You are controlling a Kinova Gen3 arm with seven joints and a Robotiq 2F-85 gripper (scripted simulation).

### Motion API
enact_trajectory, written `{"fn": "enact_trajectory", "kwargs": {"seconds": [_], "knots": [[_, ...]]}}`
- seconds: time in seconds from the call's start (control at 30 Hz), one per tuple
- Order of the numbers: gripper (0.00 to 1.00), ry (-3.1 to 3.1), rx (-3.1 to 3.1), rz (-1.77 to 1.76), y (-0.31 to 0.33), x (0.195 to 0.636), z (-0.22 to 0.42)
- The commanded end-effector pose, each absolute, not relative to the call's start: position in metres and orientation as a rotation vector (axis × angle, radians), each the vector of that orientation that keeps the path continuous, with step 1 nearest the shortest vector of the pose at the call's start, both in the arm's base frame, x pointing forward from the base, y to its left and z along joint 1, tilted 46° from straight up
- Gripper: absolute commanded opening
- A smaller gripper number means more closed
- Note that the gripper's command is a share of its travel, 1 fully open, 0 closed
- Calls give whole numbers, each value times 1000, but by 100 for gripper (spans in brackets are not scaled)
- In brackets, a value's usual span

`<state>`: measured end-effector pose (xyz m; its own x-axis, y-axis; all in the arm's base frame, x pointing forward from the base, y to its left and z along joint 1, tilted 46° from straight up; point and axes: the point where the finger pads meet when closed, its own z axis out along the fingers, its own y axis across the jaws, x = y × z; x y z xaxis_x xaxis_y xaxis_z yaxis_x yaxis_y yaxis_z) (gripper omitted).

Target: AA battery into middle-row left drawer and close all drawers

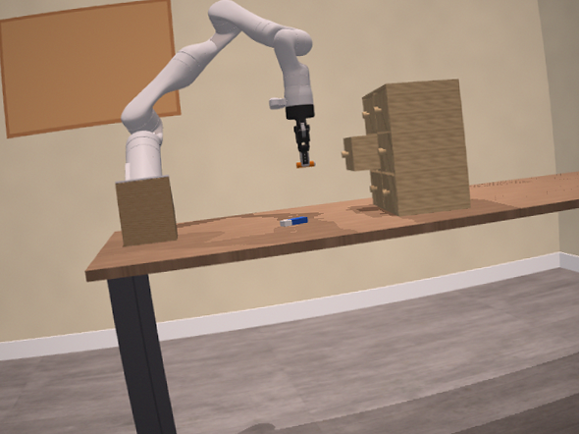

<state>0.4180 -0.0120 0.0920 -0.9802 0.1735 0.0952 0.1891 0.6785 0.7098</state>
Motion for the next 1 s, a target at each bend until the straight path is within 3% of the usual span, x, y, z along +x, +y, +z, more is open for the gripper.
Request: {"fn": "enact_trajectory", "kwargs": {"seconds": [0.0, 0.5, 0.97], "knots": [[9, -2865, -323, -1213, -21, 419, 100], [9, -2873, -329, -1202, -72, 417, 147], [9, -2873, -329, -1202, -83, 416, 158]]}}
